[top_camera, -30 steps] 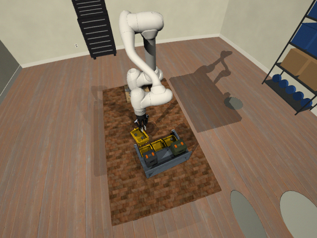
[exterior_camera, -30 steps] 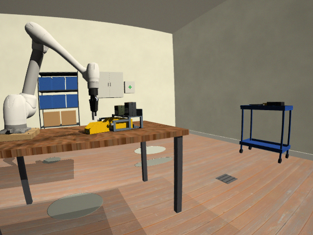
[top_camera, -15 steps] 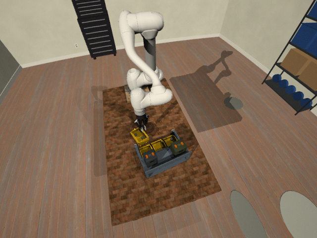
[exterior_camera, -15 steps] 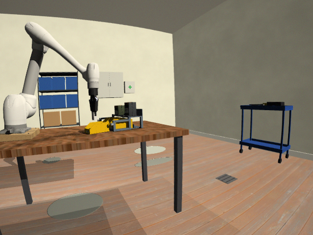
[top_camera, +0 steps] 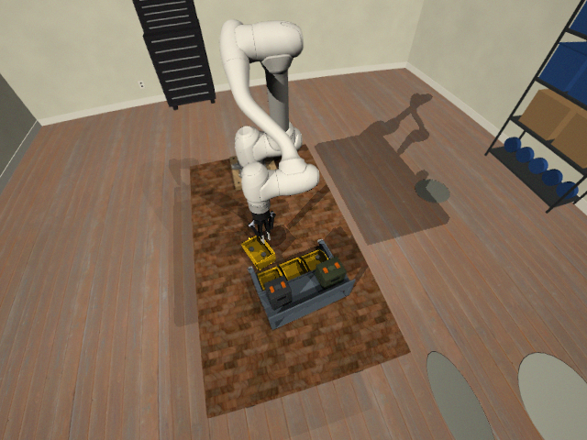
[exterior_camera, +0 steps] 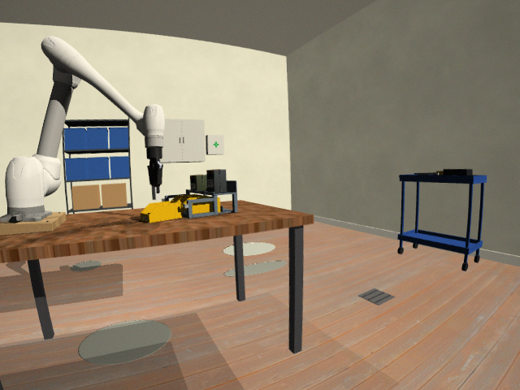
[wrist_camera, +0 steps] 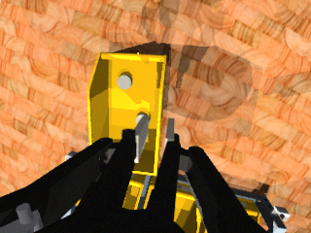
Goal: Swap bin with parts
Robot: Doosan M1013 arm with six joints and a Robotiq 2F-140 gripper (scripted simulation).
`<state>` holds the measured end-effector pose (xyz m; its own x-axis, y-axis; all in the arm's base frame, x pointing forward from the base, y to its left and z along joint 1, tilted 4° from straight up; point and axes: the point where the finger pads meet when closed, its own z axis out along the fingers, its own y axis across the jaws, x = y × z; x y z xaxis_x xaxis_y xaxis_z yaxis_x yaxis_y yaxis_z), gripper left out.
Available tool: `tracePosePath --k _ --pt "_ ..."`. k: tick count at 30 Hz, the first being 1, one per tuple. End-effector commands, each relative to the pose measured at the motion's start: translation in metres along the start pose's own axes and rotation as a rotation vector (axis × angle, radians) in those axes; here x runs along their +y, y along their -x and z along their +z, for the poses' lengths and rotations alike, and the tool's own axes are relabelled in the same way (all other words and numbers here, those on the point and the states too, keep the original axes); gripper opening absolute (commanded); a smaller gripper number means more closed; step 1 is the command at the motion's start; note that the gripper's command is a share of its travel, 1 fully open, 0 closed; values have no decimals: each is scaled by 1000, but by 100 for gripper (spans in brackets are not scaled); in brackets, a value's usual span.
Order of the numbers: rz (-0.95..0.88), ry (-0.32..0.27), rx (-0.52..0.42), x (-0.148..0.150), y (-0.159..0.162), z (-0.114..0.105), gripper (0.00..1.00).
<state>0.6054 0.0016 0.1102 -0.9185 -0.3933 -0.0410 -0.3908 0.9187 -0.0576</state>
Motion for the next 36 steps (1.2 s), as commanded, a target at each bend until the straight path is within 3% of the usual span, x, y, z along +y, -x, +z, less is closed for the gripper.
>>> tracePosePath --k 1,19,36 --pt "1 1 0 0 -3 2 24" --pt "1 1 0 0 -3 4 24" --pt "1 1 0 0 -3 23 24"
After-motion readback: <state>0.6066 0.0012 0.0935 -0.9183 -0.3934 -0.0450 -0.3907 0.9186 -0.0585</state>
